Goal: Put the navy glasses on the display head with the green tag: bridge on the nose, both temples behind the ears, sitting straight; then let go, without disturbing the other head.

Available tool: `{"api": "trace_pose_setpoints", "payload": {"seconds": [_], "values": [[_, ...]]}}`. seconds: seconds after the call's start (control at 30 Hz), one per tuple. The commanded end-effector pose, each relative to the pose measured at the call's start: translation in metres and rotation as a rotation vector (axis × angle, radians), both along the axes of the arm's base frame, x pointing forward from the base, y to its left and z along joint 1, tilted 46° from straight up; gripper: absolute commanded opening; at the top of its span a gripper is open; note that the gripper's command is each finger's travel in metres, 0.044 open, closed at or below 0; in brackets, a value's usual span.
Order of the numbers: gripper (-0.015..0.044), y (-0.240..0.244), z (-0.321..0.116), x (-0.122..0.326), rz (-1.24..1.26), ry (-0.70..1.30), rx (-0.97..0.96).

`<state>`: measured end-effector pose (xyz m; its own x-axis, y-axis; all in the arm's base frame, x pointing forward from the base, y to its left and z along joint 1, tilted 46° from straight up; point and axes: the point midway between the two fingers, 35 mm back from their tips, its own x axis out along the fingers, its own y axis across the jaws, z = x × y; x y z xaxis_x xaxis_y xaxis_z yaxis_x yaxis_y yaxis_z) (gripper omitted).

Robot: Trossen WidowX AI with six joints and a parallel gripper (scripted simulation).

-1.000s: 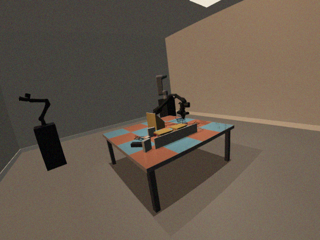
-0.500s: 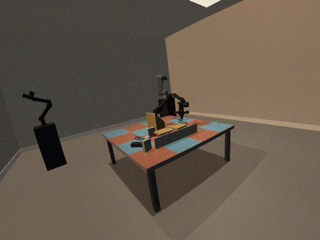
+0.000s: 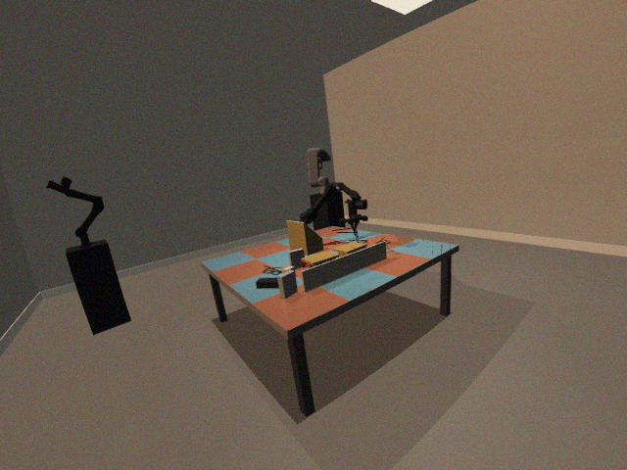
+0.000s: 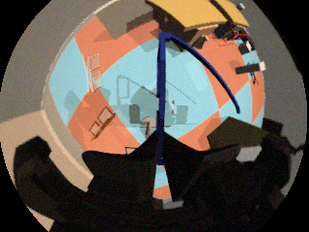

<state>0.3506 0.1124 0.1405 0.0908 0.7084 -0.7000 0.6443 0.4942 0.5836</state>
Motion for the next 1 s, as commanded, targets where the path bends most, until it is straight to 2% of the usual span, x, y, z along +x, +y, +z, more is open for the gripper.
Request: {"api": "trace_pose_setpoints", "payload": {"seconds": [0.0, 0.97], "values": [[0.0000, 0.001, 0.000, -0.007, 0.122, -0.124, -0.011], [0.0000, 0.003, -0.005, -0.051, 0.836, -0.848, -0.104]]}}
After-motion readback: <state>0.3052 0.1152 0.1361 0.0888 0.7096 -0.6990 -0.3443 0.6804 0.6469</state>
